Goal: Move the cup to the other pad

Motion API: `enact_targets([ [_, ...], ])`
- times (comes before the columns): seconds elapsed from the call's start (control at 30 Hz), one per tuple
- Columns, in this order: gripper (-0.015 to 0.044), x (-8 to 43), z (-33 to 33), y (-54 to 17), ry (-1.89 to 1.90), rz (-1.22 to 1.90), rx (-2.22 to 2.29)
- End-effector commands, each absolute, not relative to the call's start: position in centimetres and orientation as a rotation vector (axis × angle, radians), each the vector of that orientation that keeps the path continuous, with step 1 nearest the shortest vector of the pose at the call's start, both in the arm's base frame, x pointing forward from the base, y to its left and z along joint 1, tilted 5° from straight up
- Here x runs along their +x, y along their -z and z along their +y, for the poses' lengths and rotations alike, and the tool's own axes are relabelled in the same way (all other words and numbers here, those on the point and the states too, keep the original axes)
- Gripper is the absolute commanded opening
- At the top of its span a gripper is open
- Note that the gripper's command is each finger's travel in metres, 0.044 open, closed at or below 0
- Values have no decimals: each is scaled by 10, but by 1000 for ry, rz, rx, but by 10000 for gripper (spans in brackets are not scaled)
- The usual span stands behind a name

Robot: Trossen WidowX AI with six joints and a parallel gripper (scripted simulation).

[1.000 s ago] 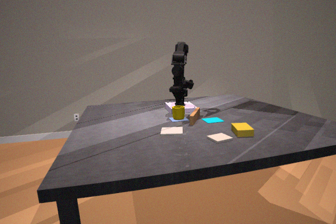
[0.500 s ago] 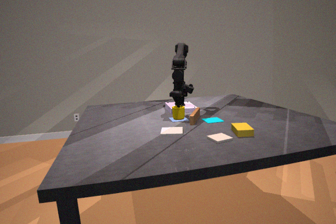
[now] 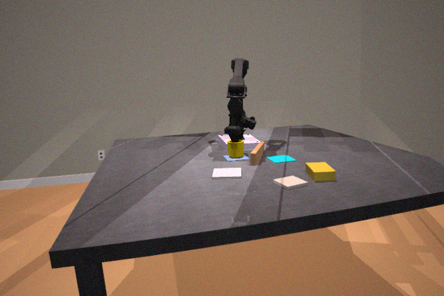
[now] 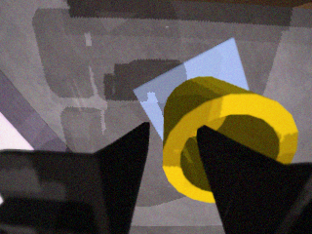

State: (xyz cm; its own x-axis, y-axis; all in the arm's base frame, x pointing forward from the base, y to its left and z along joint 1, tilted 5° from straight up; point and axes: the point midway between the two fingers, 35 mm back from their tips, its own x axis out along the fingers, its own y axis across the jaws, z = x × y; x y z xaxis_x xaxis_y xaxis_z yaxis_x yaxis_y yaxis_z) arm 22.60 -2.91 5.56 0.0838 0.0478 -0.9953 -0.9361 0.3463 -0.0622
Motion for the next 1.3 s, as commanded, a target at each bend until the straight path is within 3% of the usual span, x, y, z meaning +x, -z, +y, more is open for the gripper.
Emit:
enact_targets([
  [0.0, 167, 224, -28, -47, -932, 1261, -929],
  [0.23, 167, 224, -27, -46, -932, 1261, -929],
  [1.03, 0, 225, -28, -48, -929, 1261, -936],
  [1.27, 0, 225, -30, -61, -929, 1261, -935],
])
